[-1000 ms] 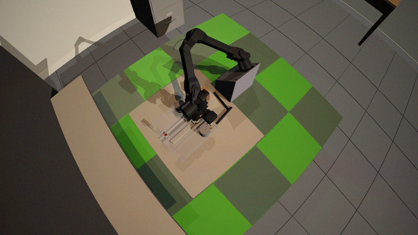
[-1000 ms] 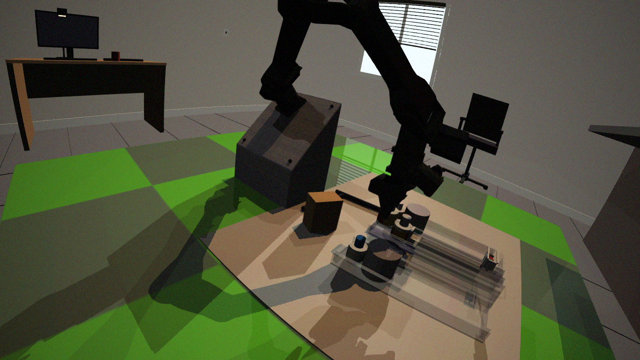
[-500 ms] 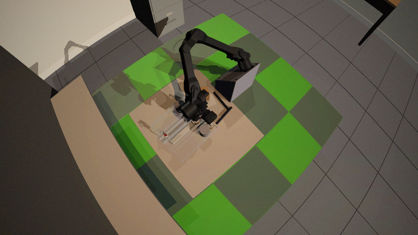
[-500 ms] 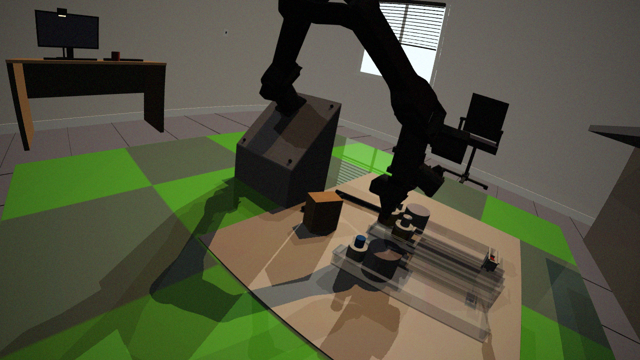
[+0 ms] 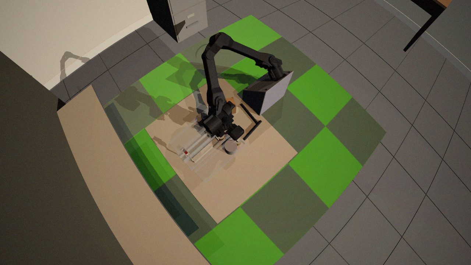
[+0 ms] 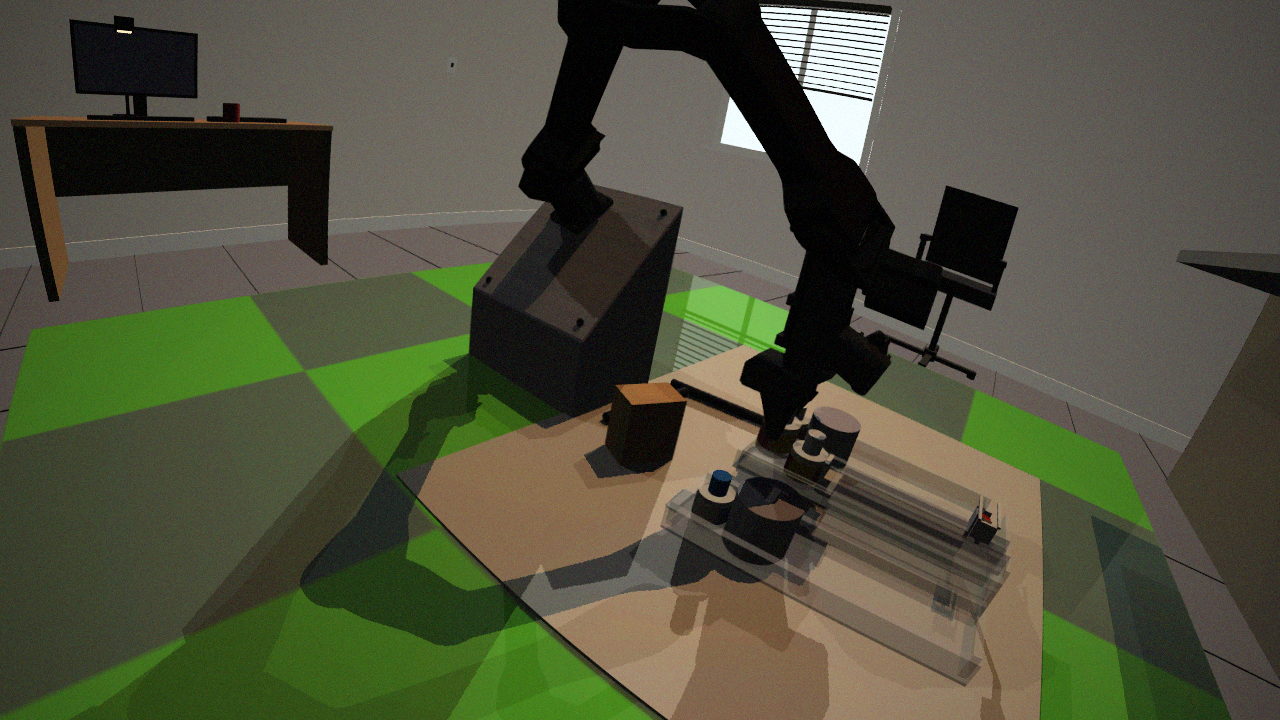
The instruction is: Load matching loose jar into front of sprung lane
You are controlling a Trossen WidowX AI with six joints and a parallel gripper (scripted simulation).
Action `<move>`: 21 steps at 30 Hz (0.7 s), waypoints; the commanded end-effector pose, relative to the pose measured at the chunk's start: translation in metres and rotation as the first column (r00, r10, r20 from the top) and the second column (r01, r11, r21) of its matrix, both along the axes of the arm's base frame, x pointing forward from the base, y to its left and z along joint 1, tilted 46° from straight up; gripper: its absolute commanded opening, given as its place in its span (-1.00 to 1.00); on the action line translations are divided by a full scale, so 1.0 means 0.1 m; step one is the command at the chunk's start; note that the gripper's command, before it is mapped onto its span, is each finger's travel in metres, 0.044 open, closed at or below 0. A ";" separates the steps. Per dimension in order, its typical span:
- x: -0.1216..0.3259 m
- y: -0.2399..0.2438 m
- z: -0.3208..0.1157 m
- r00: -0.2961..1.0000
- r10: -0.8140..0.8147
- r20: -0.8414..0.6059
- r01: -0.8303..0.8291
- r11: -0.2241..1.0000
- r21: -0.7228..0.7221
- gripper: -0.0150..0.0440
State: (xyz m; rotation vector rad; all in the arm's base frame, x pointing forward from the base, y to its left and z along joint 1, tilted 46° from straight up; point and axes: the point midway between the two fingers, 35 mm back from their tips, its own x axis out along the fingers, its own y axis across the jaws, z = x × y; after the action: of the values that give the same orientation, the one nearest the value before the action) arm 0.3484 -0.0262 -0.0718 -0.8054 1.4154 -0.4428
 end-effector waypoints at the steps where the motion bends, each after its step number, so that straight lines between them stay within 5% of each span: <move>1: 0.07 0.02 0.02 1.000 0.002 0.025 -0.002 1.000 0.004 -0.49; 21: 0.08 -0.01 -0.02 1.000 0.002 0.025 -0.002 1.000 0.004 -0.49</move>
State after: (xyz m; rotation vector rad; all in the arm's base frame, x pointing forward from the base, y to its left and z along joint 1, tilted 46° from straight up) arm 0.3504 -0.0280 -0.0745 -0.8013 1.4111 -0.4452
